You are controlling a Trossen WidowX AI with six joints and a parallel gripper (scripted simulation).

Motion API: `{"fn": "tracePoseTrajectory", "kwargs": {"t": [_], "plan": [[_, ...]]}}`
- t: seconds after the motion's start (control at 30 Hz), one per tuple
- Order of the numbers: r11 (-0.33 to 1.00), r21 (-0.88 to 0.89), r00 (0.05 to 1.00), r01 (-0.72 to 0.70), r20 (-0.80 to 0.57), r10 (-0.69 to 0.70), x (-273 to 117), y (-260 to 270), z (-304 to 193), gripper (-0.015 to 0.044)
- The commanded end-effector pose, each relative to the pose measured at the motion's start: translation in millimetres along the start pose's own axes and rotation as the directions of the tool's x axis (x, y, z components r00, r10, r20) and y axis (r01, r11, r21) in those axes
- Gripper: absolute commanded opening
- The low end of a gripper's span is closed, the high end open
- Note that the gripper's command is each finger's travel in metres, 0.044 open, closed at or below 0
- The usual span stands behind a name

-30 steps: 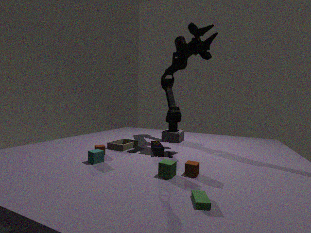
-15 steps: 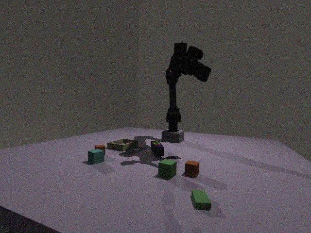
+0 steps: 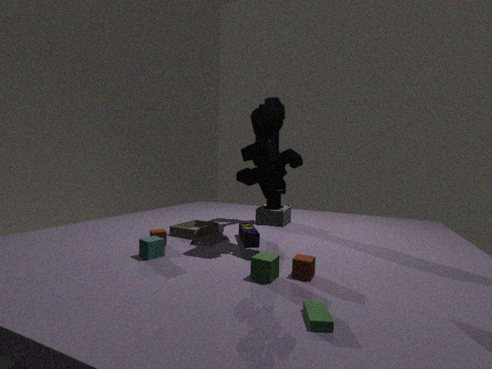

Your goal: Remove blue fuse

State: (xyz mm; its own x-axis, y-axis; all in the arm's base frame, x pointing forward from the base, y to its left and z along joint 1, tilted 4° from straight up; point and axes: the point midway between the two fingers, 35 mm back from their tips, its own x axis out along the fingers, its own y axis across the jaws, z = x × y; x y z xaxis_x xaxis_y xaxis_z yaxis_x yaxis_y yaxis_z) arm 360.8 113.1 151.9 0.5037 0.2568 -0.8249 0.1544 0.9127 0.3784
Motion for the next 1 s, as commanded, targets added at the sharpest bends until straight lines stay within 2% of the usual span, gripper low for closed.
{"fn": "tracePoseTrajectory", "kwargs": {"t": [0.0,0.1,0.17,0.97], "plan": [[0.906,0.342,0.965,0.25,-0.163,-0.204,17.3,-53.3,-22.3,0.0074],[0.721,0.531,0.895,0.444,-0.299,-0.331,21.8,-90.4,-42.9,0.0074],[0.668,0.564,0.874,0.486,-0.33,-0.357,21.7,-98.4,-47.8,0.0074],[0.668,0.564,0.874,0.485,-0.33,-0.357,36.6,-104.7,-47.1,0.0074]]}}
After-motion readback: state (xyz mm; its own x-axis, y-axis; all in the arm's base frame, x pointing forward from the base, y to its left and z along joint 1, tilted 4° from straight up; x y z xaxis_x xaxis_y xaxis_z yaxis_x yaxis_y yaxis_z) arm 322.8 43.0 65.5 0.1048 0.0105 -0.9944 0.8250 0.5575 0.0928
